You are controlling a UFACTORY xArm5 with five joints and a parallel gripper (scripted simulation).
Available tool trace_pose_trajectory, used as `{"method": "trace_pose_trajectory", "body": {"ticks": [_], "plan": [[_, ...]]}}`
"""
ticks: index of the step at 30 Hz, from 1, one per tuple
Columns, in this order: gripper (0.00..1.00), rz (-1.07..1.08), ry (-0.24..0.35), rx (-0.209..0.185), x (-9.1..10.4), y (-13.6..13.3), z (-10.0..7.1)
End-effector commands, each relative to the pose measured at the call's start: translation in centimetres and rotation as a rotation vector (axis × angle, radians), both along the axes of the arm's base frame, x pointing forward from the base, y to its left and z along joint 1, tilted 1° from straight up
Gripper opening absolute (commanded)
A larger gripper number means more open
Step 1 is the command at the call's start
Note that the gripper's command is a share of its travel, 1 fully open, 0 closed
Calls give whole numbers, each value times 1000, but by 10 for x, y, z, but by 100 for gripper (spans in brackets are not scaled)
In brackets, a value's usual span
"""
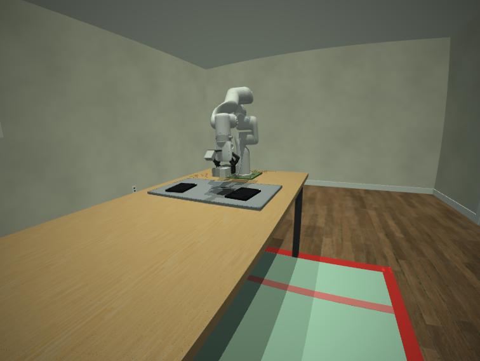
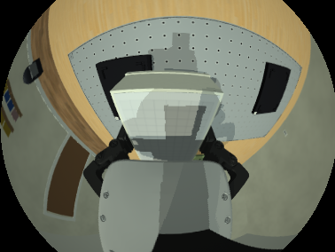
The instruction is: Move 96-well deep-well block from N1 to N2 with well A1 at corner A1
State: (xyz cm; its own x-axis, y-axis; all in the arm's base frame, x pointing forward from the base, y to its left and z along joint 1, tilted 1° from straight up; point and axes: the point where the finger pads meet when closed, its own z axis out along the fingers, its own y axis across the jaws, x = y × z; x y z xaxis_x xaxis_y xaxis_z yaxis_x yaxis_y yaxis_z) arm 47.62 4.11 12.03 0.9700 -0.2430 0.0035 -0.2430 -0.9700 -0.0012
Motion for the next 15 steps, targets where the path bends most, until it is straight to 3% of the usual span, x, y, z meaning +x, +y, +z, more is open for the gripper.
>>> {"method": "trace_pose_trajectory", "body": {"ticks": [1, 15], "plan": [[0, 0, -3, 1, 4, 19, 1], [0, 0, -2, 1, 8, 58, 1]]}}
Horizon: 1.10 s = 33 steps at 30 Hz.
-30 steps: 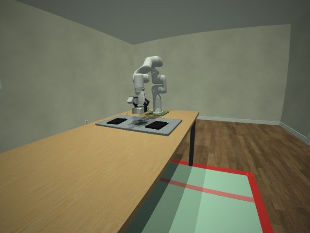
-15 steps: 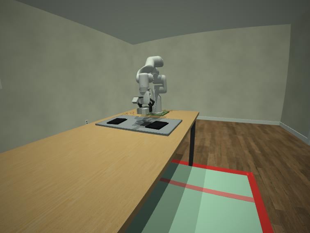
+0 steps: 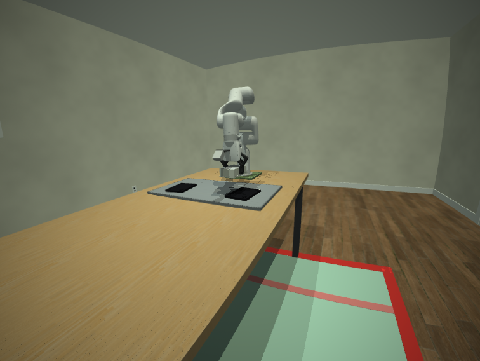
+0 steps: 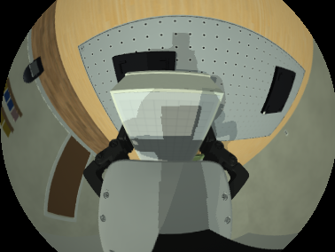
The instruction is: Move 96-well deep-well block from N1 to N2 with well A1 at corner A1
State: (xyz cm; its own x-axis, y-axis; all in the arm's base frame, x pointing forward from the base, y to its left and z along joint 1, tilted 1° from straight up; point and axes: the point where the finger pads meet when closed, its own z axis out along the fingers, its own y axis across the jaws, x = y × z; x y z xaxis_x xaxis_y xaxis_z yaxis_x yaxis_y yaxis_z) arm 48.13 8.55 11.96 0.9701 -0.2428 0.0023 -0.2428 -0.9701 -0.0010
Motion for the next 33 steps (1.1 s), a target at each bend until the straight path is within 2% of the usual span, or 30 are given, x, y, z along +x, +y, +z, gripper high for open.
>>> {"method": "trace_pose_trajectory", "body": {"ticks": [1, 11, 33], "plan": [[0, 0, -3, 1, 4, 17, 1], [0, 0, -2, 1, 7, 49, 1], [0, 0, -2, 1, 7, 50, 1]]}}
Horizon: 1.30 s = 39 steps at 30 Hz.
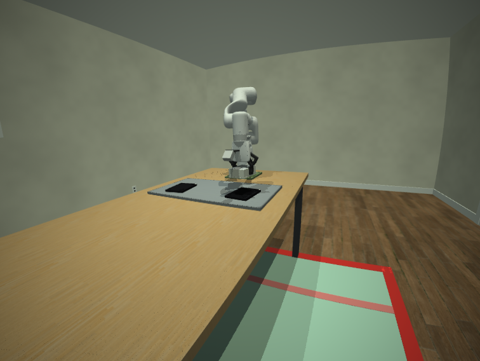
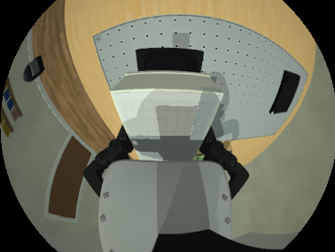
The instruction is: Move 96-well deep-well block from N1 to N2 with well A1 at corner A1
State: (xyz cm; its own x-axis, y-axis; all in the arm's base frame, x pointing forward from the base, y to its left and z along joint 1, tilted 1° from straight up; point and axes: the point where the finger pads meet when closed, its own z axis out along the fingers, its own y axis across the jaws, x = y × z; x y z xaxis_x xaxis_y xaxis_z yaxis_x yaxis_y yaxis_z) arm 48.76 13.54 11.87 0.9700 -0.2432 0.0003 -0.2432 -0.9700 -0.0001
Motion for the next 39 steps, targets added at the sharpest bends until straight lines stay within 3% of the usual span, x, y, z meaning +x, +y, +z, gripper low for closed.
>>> {"method": "trace_pose_trajectory", "body": {"ticks": [1, 19, 39], "plan": [[0, 0, -4, 1, 1, 0, 2], [0, 0, -4, 1, 1, 0, 2], [0, 0, -4, 1, 1, -1, -28]]}}
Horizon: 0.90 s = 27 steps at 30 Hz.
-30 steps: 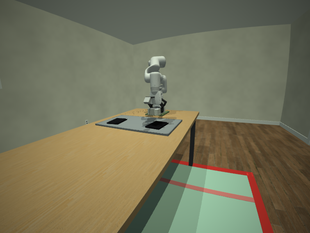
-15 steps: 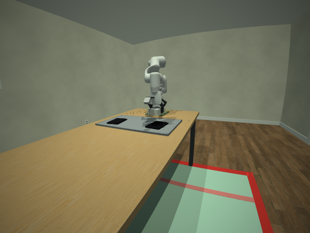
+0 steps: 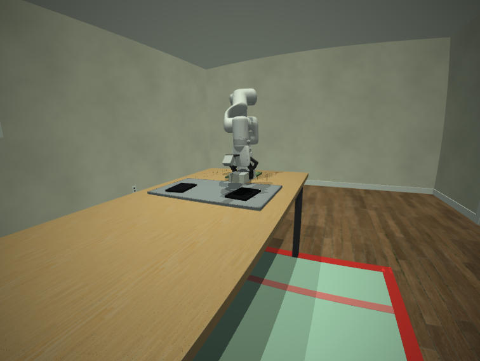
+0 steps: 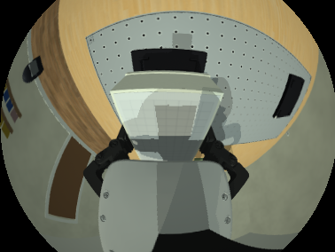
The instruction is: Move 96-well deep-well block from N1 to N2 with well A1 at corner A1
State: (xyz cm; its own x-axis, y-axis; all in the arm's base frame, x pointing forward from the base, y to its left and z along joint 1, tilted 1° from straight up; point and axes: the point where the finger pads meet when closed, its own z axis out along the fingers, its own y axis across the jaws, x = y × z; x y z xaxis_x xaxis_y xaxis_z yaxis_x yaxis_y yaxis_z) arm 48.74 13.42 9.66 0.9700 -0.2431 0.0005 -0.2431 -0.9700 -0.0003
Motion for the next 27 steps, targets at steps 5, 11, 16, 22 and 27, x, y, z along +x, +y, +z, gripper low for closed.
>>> {"method": "trace_pose_trajectory", "body": {"ticks": [5, 11, 16, 22, 27], "plan": [[0, 0, -4, 1, 1, 0, -15], [0, 0, -4, 1, 2, 0, -21], [0, 0, -4, 1, 2, 0, -30], [0, 0, -4, 1, 2, 0, -40], [0, 0, -4, 1, 2, 0, -45]]}}
